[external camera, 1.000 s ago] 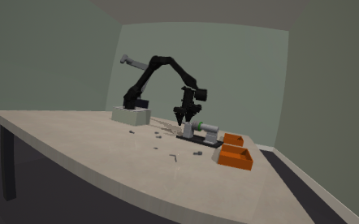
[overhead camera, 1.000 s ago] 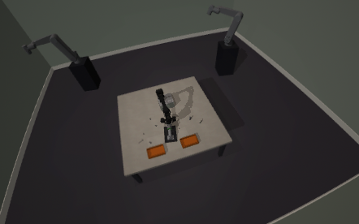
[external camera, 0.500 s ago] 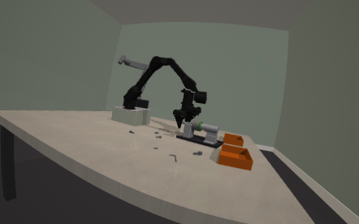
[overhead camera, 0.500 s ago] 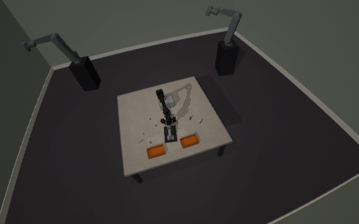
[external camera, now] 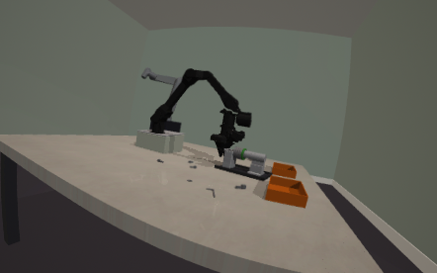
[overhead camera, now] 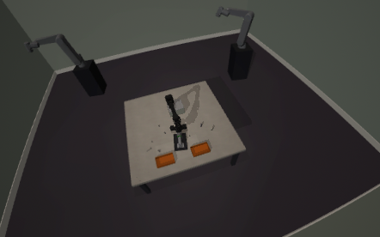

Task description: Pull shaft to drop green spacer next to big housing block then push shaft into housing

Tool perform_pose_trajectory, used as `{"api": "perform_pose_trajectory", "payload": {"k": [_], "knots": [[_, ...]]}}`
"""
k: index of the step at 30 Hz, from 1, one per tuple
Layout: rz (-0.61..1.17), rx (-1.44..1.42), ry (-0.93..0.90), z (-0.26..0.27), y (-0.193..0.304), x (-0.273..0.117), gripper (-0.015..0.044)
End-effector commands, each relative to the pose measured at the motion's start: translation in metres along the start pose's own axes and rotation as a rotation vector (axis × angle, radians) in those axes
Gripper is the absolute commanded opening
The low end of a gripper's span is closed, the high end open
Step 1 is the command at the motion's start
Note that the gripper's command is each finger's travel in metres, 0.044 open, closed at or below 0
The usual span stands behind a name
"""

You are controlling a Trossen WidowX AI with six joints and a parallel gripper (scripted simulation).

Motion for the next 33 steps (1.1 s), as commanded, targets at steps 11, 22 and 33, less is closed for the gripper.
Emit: {"api": "perform_pose_trajectory", "payload": {"k": [11,22,33], "knots": [[-0.002,-0.001,0.002,0.0,0.001,0.0,0.0],[-0.003,-0.003,0.004,0.0,0.01,0.0,0.0],[-0.003,-0.003,0.004,-0.001,0.015,0.0,0.0]]}}
Point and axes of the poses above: the point midway between the two fingers, 35 mm back from their tips, its own x axis out along the fingers, its own z axis across the jaws, y = z × x, the point moved 5 cm from there along -x, back along the fingers, and after that the axes turned 3 degrees about x, right-handed, at the moved point
